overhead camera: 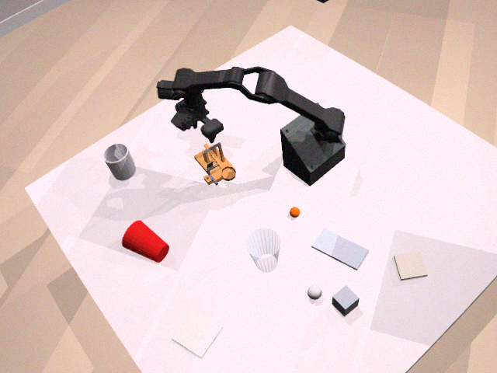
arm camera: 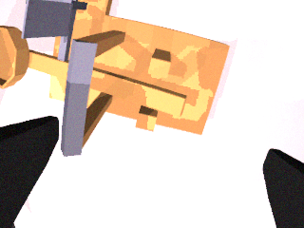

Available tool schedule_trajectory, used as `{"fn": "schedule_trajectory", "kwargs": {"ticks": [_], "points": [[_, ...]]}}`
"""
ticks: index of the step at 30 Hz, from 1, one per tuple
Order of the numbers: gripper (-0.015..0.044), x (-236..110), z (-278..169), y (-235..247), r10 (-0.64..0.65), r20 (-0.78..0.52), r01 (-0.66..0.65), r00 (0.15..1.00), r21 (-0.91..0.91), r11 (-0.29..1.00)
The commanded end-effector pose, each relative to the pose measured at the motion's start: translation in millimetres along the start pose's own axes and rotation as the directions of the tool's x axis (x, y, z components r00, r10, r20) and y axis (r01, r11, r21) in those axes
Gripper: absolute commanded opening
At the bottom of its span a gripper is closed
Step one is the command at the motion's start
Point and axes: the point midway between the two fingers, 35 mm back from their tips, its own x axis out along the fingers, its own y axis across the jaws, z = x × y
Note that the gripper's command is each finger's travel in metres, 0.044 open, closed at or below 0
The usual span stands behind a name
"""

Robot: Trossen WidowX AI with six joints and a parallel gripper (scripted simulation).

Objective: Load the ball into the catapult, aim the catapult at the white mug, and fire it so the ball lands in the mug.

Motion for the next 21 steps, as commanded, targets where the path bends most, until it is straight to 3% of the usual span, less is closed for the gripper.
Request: {"fn": "schedule_trajectory", "kwargs": {"ticks": [1,11,21], "points": [[0.044,-1.1,0.0,0.1,0.0,0.001,0.0,1.0,0.137,0.991],[0.044,-2.0,-0.1,0.2,0.0,0.002,-0.001,1.0,0.465,0.885],[0.044,-2.9,-0.3,0.3,0.0,0.003,-0.002,1.0,0.738,0.675]]}}
